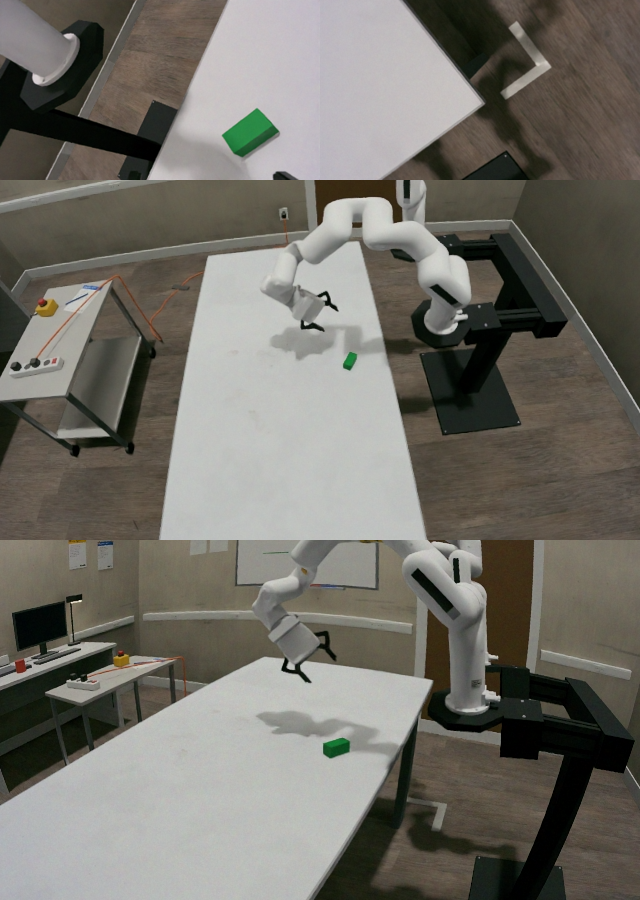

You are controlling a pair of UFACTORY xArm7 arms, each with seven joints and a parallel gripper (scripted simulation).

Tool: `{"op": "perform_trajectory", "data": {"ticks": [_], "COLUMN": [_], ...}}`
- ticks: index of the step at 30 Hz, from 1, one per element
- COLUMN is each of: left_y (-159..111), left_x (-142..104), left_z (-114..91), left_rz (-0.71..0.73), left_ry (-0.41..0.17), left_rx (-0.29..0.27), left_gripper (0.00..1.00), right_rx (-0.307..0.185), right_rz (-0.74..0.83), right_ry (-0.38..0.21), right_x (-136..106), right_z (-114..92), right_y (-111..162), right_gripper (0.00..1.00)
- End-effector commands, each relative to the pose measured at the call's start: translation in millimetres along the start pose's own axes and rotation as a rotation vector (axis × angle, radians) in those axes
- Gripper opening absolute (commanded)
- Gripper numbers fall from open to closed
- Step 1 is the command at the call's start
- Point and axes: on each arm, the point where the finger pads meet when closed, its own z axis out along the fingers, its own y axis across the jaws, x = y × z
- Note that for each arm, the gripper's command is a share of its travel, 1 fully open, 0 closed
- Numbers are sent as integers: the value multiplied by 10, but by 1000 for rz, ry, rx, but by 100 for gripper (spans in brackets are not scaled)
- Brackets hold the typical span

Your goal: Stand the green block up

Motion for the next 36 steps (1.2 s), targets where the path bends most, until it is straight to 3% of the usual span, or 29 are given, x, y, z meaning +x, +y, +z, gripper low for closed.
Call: {"op": "perform_trajectory", "data": {"ticks": [1, 36], "left_y": [-2, -2], "left_x": [-2, -2], "left_z": [-20, -20], "left_rz": [0, 0], "left_ry": [-3, -3], "left_rx": [-4, -4], "left_gripper": [100, 100], "right_rx": [-33, -123], "right_rz": [135, 783], "right_ry": [40, 202], "right_x": [-180, -1219], "right_z": [-124, -496], "right_y": [197, 908], "right_gripper": [100, 100]}}
